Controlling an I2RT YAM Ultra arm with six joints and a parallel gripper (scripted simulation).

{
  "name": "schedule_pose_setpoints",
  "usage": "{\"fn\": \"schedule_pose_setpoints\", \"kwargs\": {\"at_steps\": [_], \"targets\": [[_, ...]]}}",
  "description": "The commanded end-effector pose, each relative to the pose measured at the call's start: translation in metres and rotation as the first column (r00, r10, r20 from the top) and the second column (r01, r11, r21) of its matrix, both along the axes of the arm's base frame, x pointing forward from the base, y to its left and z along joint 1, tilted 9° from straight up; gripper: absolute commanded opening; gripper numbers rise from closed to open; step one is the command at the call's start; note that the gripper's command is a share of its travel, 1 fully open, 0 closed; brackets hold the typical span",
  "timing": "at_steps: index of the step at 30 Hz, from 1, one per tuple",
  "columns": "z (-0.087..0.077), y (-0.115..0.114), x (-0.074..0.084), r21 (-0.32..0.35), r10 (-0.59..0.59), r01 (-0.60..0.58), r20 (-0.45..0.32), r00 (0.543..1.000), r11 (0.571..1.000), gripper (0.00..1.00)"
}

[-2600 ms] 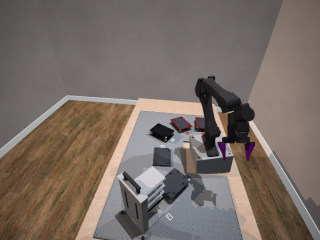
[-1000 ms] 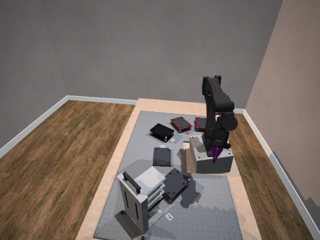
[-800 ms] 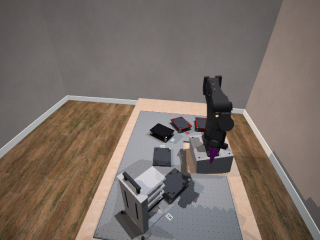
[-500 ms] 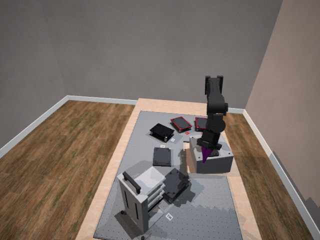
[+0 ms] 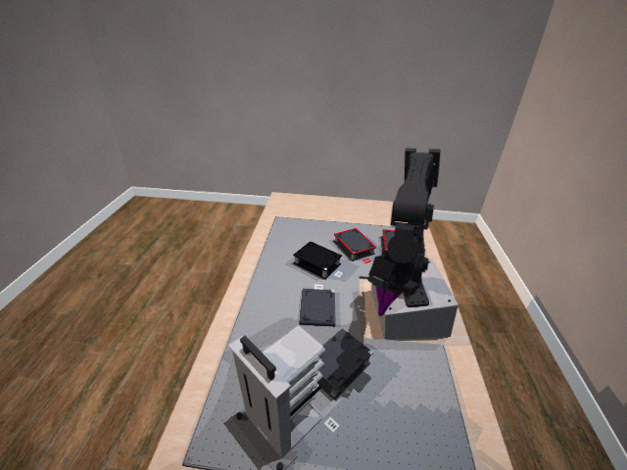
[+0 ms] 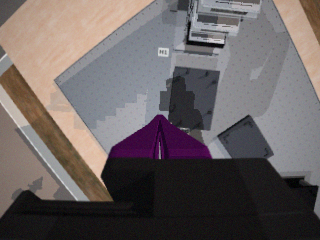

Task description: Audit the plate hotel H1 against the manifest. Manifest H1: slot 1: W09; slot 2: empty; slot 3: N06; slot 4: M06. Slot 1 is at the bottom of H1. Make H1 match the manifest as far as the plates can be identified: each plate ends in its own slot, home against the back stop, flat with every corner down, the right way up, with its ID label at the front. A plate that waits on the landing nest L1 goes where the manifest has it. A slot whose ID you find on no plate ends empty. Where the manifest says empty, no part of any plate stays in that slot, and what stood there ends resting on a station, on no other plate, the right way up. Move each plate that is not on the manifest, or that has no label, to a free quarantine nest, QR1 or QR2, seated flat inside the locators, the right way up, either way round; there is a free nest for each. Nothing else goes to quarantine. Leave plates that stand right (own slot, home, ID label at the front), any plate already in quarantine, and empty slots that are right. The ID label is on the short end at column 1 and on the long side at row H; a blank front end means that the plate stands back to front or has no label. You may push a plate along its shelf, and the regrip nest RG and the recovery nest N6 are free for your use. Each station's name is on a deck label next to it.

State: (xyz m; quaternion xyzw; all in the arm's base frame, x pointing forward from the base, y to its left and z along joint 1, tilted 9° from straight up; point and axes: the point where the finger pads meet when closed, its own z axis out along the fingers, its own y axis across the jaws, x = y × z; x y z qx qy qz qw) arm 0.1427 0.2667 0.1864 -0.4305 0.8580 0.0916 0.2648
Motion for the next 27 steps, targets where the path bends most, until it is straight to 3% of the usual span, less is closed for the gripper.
{"fn": "schedule_pose_setpoints", "kwargs": {"at_steps": [1,15,18,24,27], "targets": [[0.005,-0.001,0.006,0.004,-0.024,0.024,-0.001,1.0,1.0,0.0],[-0.001,-0.024,0.039,-0.025,-0.11,0.11,-0.024,0.994,0.994,0.0],[-0.003,-0.031,0.046,-0.047,-0.178,0.176,-0.043,0.983,0.983,0.0],[-0.005,-0.04,0.056,-0.047,-0.178,0.176,-0.043,0.983,0.983,0.0],[-0.006,-0.047,0.063,-0.068,-0.245,0.241,-0.063,0.968,0.968,0.0]]}}
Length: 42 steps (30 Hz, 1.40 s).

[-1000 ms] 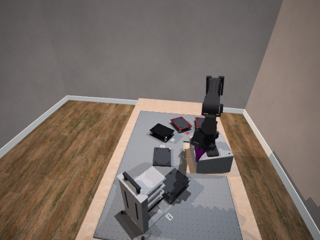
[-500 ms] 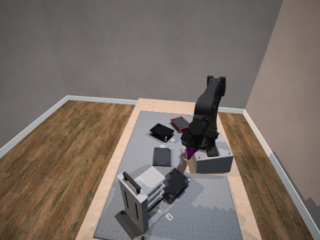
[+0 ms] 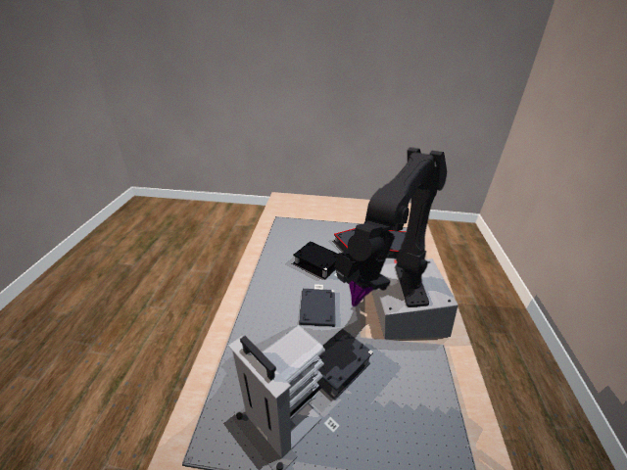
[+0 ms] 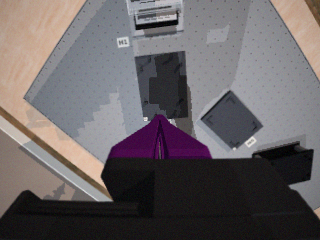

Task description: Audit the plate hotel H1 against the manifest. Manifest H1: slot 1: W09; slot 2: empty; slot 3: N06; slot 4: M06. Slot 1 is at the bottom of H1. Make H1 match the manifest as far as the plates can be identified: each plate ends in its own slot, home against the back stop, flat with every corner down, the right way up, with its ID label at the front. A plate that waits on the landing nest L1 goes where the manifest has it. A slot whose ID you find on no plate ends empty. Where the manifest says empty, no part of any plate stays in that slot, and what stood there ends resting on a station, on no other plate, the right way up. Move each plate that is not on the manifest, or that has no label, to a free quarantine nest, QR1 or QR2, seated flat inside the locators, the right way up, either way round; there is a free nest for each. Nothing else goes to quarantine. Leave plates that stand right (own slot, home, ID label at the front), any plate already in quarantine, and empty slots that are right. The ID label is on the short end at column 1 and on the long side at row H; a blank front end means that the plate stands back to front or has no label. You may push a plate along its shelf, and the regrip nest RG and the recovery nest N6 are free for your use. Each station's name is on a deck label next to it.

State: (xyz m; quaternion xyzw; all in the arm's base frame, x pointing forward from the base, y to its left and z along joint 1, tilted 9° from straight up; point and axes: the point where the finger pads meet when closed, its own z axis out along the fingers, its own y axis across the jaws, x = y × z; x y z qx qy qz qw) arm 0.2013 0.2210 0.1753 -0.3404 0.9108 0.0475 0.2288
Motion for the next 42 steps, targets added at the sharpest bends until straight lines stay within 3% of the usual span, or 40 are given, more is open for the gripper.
{"fn": "schedule_pose_setpoints", "kwargs": {"at_steps": [1,20,23,42], "targets": [[0.004,-0.004,0.006,0.008,-0.028,0.028,-0.001,1.0,1.0,0.0],[-0.004,-0.048,0.041,-0.023,-0.165,0.164,-0.049,0.985,0.986,0.0],[-0.005,-0.057,0.046,-0.037,-0.232,0.23,-0.074,0.97,0.973,0.0],[-0.013,-0.108,0.069,-0.063,-0.363,0.358,-0.125,0.923,0.932,0.0]]}}
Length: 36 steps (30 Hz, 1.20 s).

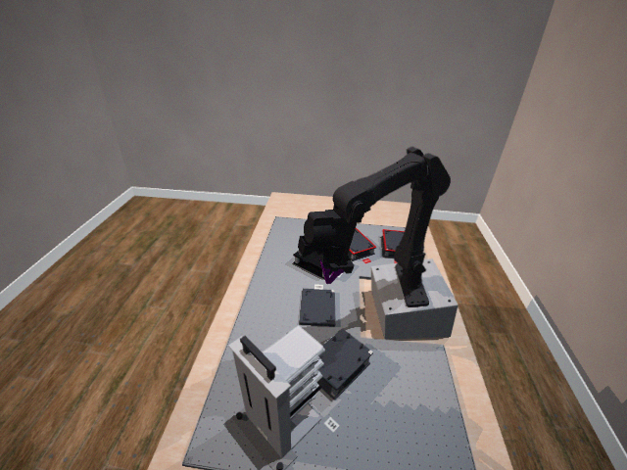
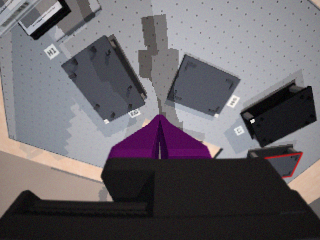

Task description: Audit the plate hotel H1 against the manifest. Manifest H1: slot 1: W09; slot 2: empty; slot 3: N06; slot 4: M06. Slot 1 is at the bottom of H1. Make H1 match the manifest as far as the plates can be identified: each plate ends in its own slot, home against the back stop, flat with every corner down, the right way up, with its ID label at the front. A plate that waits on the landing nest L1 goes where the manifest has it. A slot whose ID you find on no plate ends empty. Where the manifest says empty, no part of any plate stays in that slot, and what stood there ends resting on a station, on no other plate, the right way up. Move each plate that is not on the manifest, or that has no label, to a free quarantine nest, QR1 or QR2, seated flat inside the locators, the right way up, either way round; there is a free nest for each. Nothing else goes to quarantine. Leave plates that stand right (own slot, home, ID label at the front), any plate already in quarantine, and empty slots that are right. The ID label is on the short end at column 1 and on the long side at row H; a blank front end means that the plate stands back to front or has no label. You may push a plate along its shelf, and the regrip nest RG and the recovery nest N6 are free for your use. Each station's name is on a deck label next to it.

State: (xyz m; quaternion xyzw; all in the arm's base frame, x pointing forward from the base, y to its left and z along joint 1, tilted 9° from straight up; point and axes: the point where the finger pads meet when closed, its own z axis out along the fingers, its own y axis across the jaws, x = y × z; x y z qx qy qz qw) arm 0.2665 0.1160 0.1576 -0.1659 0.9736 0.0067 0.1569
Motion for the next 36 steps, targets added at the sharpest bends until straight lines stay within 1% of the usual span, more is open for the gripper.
{"fn": "schedule_pose_setpoints", "kwargs": {"at_steps": [1,3,6,9,12,16,19,21,23,26,31,34,36], "targets": [[0.004,-0.006,0.005,0.008,-0.02,0.02,0.005,1.0,1.0,0.0],[0.004,-0.013,0.007,0.007,-0.065,0.065,-0.014,0.998,0.998,0.0],[0.003,-0.016,0.007,0.007,-0.065,0.065,-0.014,0.998,0.998,0.0],[0.002,-0.025,0.01,0.006,-0.065,0.065,-0.013,0.998,0.998,0.0],[0.001,-0.035,0.012,0.006,-0.134,0.134,-0.042,0.99,0.991,0.0],[-0.001,-0.048,0.015,0.006,-0.134,0.134,-0.042,0.99,0.991,0.0],[-0.002,-0.058,0.016,0.006,-0.202,0.203,-0.071,0.977,0.979,0.0],[-0.003,-0.065,0.017,0.006,-0.202,0.203,-0.071,0.977,0.979,0.0],[-0.003,-0.065,0.017,0.006,-0.202,0.203,-0.071,0.977,0.979,0.0],[-0.004,-0.075,0.017,0.008,-0.269,0.271,-0.1,0.958,0.963,0.0],[-0.006,-0.091,0.018,0.007,-0.269,0.271,-0.1,0.958,0.963,0.0],[-0.007,-0.101,0.018,0.009,-0.334,0.338,-0.128,0.934,0.941,0.0],[-0.008,-0.108,0.018,0.009,-0.334,0.338,-0.128,0.934,0.941,0.0]]}}
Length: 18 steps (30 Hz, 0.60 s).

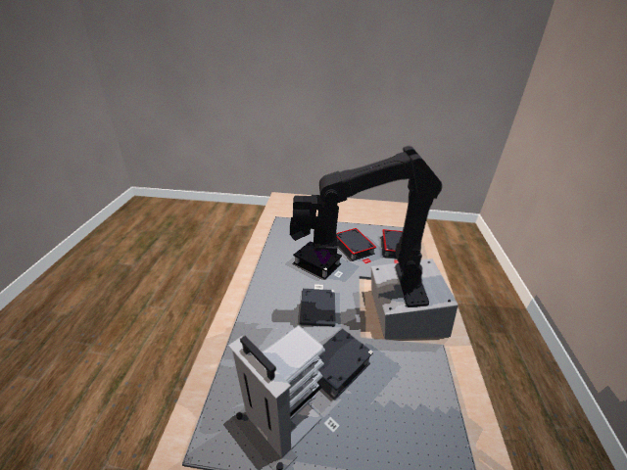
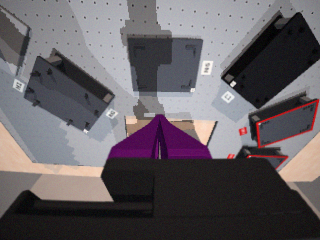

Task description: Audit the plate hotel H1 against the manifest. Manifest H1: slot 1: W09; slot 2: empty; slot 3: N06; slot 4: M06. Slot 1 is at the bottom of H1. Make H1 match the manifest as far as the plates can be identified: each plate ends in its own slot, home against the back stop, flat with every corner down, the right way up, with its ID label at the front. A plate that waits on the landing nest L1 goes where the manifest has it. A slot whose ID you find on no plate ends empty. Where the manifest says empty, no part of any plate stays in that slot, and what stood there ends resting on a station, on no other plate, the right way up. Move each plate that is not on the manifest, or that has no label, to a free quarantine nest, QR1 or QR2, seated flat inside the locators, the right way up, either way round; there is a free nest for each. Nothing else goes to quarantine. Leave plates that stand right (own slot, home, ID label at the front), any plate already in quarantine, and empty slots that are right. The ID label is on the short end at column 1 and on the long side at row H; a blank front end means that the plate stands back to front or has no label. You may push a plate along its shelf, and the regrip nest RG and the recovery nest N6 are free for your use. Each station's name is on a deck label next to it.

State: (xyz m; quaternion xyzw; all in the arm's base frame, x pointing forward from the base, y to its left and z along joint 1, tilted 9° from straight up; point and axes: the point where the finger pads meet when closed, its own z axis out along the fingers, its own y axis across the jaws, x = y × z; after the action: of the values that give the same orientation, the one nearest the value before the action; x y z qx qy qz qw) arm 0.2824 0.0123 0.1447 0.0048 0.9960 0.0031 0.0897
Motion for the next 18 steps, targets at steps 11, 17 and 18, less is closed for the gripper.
{"fn": "schedule_pose_setpoints", "kwargs": {"at_steps": [11,17,18], "targets": [[0.007,-0.03,-0.002,0.016,-0.073,0.073,-0.011,0.997,0.997,0.0],[0.021,-0.039,-0.005,0.016,-0.073,0.073,-0.011,0.997,0.997,0.0],[0.021,-0.039,-0.005,0.016,-0.073,0.073,-0.011,0.997,0.997,0.0]]}}
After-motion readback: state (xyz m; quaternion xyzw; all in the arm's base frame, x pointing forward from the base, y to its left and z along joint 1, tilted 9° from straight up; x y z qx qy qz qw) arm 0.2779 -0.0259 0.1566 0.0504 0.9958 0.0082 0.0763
